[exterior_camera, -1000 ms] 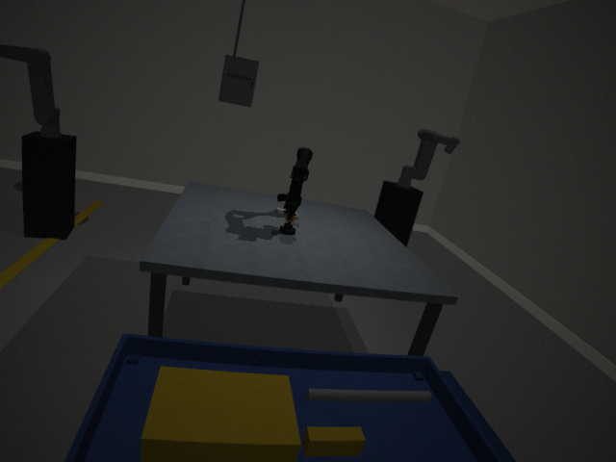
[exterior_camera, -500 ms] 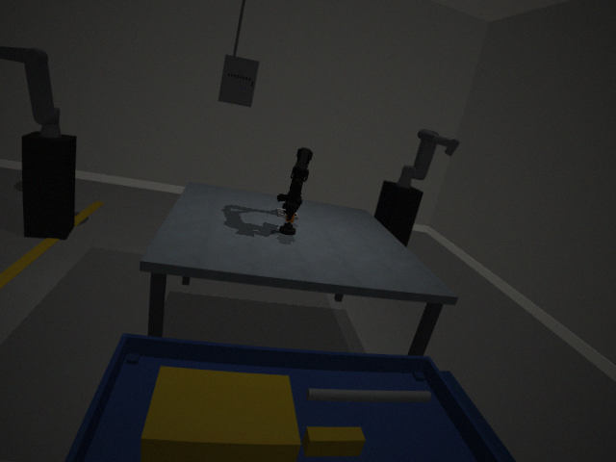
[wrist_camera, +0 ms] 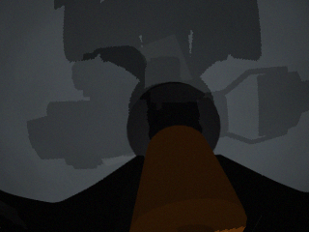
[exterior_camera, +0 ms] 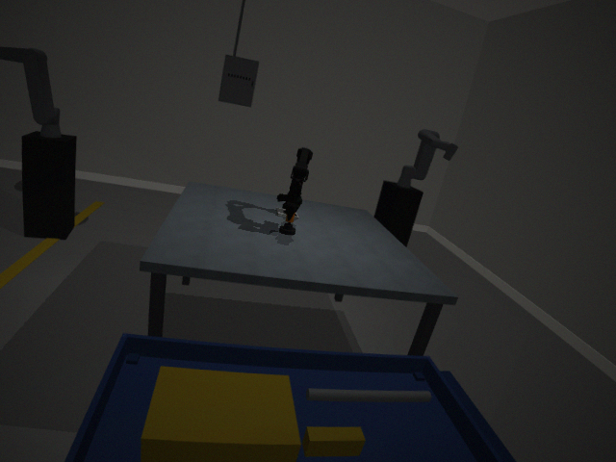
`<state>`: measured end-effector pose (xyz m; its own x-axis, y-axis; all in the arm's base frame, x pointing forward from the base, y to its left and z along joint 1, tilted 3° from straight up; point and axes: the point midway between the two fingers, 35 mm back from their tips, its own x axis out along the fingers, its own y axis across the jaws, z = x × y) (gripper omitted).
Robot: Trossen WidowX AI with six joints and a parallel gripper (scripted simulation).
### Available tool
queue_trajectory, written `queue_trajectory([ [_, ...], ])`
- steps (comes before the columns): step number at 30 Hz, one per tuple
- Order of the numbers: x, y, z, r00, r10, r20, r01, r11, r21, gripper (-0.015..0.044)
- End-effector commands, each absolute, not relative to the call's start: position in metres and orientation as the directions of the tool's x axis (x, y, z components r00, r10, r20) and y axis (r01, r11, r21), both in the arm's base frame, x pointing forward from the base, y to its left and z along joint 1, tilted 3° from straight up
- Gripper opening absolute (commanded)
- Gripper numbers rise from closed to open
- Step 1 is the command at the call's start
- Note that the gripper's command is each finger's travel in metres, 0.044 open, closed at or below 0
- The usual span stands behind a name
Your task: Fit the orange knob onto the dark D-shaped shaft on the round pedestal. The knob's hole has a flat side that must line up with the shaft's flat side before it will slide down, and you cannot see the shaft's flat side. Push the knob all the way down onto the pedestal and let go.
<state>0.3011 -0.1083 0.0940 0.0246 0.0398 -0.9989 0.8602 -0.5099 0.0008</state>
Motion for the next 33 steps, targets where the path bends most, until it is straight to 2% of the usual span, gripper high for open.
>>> queue_trajectory([
  [1,0.3017,-0.1086,0.0933,0.026,0.038,-0.999,0.857,-0.515,0.002,0.0],
  [10,0.3021,-0.1092,0.0987,0.026,0.038,-0.999,0.853,-0.522,0.002,0.0],
  [17,0.3033,-0.1095,0.0982,0.026,0.038,-0.999,0.732,-0.682,-0.007,0.0],
  [33,0.3009,-0.1083,0.094,0.026,0.038,-0.999,0.732,-0.682,-0.008,0.0],
])
